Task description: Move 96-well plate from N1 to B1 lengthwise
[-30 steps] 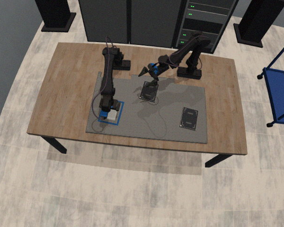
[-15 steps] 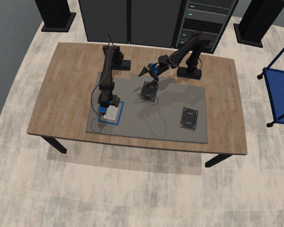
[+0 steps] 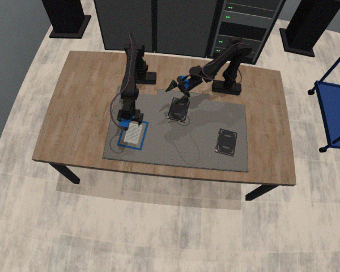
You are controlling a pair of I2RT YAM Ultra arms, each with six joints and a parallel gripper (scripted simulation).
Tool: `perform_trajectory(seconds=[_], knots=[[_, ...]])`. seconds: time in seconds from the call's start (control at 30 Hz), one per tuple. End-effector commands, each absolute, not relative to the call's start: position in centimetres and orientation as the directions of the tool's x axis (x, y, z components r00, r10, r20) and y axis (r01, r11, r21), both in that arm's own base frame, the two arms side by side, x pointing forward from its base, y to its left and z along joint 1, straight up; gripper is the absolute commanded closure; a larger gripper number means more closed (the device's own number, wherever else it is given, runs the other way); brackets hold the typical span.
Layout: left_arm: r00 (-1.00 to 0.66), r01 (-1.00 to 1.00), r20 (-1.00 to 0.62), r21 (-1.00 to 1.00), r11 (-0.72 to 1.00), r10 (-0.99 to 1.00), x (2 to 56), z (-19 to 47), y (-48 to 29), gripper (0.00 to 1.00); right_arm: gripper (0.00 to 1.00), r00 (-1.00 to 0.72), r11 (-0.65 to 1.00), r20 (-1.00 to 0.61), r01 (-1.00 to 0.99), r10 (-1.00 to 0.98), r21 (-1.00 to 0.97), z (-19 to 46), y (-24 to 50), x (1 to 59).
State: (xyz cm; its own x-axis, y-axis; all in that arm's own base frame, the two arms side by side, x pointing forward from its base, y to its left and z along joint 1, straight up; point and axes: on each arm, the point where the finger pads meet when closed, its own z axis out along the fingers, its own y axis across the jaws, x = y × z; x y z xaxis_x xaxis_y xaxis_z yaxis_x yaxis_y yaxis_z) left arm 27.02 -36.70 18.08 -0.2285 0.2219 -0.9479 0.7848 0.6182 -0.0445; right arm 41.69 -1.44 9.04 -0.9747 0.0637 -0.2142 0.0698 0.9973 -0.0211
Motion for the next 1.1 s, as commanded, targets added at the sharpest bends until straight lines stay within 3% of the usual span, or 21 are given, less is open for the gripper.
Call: perform_trajectory(seconds=[0.0, 0.47, 1.07], knots=[[-0.226, 0.779, -0.951, -0.047, 0.626, 0.211, 27.1, 18.4, -36.7, 0.00, 0.00, -0.909, 0.999, -0.417, 0.019, -0.003, -0.050, 11.1, -1.2, 43.8], [-0.226, 0.779, -0.951, -0.047, 0.626, 0.211, 27.1, 18.4, -36.7, 0.00, 0.00, -0.806, 0.995, -0.586, -0.042, -0.086, -0.088, 11.1, -1.4, 40.5], [-0.226, 0.779, -0.951, -0.047, 0.626, 0.211, 27.1, 18.4, -36.7, 0.00, 0.00, -0.815, 0.996, -0.574, -0.037, -0.079, -0.084, 10.4, -1.5, 39.3]])
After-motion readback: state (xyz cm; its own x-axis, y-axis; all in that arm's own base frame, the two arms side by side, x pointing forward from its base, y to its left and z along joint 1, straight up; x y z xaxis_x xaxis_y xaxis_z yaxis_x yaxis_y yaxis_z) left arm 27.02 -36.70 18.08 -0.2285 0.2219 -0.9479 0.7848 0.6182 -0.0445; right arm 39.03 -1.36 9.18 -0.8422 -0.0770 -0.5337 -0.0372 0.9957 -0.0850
